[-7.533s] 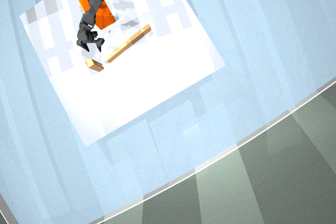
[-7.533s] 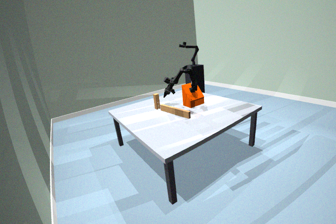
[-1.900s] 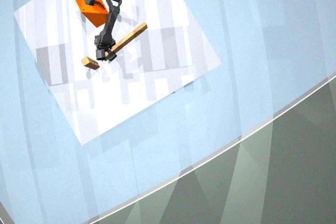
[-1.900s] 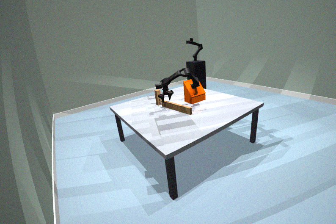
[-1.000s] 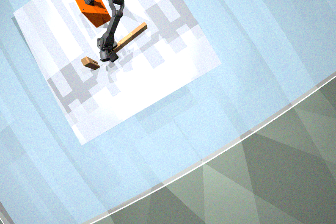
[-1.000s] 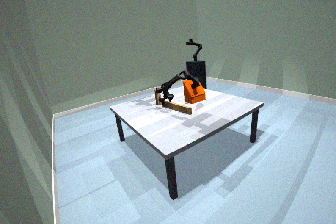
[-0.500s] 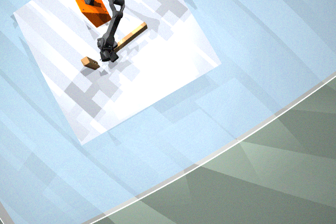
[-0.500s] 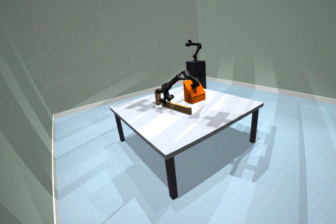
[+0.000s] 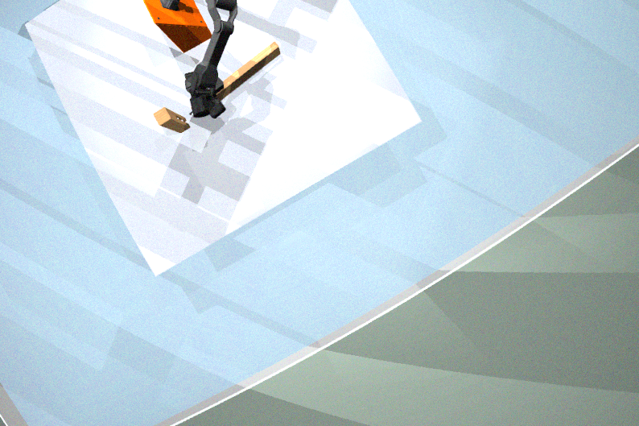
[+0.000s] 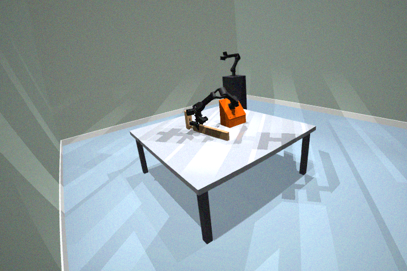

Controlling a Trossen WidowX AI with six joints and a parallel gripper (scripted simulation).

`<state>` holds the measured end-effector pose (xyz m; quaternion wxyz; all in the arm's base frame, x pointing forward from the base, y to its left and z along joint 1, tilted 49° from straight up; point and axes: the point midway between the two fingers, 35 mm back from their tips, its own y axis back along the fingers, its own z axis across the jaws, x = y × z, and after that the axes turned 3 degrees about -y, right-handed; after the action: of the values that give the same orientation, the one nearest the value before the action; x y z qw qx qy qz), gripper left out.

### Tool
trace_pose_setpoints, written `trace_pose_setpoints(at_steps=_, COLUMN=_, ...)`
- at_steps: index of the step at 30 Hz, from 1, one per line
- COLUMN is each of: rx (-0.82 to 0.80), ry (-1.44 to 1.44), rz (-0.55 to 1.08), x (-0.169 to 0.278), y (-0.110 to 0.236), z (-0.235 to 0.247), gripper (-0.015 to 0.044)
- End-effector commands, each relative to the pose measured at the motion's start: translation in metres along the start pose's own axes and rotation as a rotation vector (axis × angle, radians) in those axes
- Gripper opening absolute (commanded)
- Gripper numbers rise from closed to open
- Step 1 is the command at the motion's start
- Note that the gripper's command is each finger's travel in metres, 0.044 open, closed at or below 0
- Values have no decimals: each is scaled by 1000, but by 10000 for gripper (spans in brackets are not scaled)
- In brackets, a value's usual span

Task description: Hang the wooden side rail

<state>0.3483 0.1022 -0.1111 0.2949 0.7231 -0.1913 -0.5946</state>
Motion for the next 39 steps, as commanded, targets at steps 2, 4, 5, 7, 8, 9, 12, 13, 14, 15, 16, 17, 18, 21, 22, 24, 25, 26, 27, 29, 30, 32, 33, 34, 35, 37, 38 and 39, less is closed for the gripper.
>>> trace_pose_setpoints(at_steps=2, rx=2, ry=-11, rz=-2, x=0, y=0, z=-1, gripper=0)
trace_pose_setpoints(at_steps=4, rx=2, ry=-27, rz=-2, x=0, y=0, z=-2, gripper=0)
trace_pose_setpoints(at_steps=5, rx=2, ry=-36, rz=-2, x=0, y=0, z=-2, gripper=0)
trace_pose_setpoints(at_steps=7, rx=2, ry=-54, rz=-2, x=0, y=0, z=-4, gripper=0)
trace_pose_setpoints(at_steps=8, rx=2, ry=-63, rz=-2, x=0, y=0, z=-4, gripper=0)
trace_pose_setpoints(at_steps=9, rx=2, ry=-72, rz=-2, x=0, y=0, z=-5, gripper=0)
trace_pose_setpoints(at_steps=12, rx=2, ry=-98, rz=-2, x=0, y=0, z=-7, gripper=0)
trace_pose_setpoints(at_steps=13, rx=2, ry=-107, rz=-2, x=0, y=0, z=-7, gripper=0)
trace_pose_setpoints(at_steps=14, rx=2, ry=-115, rz=-2, x=0, y=0, z=-8, gripper=0)
trace_pose_setpoints(at_steps=15, rx=2, ry=-124, rz=-2, x=0, y=0, z=-8, gripper=0)
trace_pose_setpoints(at_steps=16, rx=2, ry=-133, rz=-2, x=0, y=0, z=-9, gripper=0)
trace_pose_setpoints(at_steps=17, rx=2, ry=-141, rz=-2, x=0, y=0, z=-10, gripper=0)
trace_pose_setpoints(at_steps=18, rx=2, ry=-150, rz=-2, x=0, y=0, z=-10, gripper=0)
trace_pose_setpoints(at_steps=21, rx=2, ry=-176, rz=-2, x=1, y=0, z=-12, gripper=0)
trace_pose_setpoints(at_steps=22, rx=2, ry=-184, rz=-2, x=1, y=0, z=-13, gripper=0)
trace_pose_setpoints(at_steps=24, rx=2, ry=-187, rz=-2, x=1, y=0, z=-13, gripper=0)
trace_pose_setpoints(at_steps=25, rx=2, ry=-187, rz=-2, x=1, y=0, z=-14, gripper=0)
trace_pose_setpoints(at_steps=26, rx=2, ry=-187, rz=-2, x=1, y=0, z=-14, gripper=0)
trace_pose_setpoints(at_steps=27, rx=2, ry=-187, rz=-2, x=1, y=0, z=-15, gripper=0)
trace_pose_setpoints(at_steps=29, rx=2, ry=-187, rz=-2, x=1, y=0, z=-16, gripper=0)
trace_pose_setpoints(at_steps=30, rx=2, ry=-187, rz=-2, x=1, y=0, z=-16, gripper=0)
trace_pose_setpoints(at_steps=32, rx=2, ry=-187, rz=-2, x=1, y=0, z=-17, gripper=0)
trace_pose_setpoints(at_steps=33, rx=2, ry=-187, rz=-2, x=1, y=0, z=-17, gripper=0)
trace_pose_setpoints(at_steps=34, rx=2, ry=-187, rz=-2, x=1, y=0, z=-18, gripper=0)
trace_pose_setpoints(at_steps=35, rx=2, ry=-187, rz=-2, x=1, y=0, z=-18, gripper=0)
trace_pose_setpoints(at_steps=37, rx=2, ry=-187, rz=-2, x=1, y=0, z=-19, gripper=0)
trace_pose_setpoints(at_steps=38, rx=2, ry=-187, rz=-2, x=1, y=0, z=-20, gripper=0)
trace_pose_setpoints(at_steps=39, rx=2, ry=-187, rz=-2, x=1, y=0, z=-20, gripper=0)
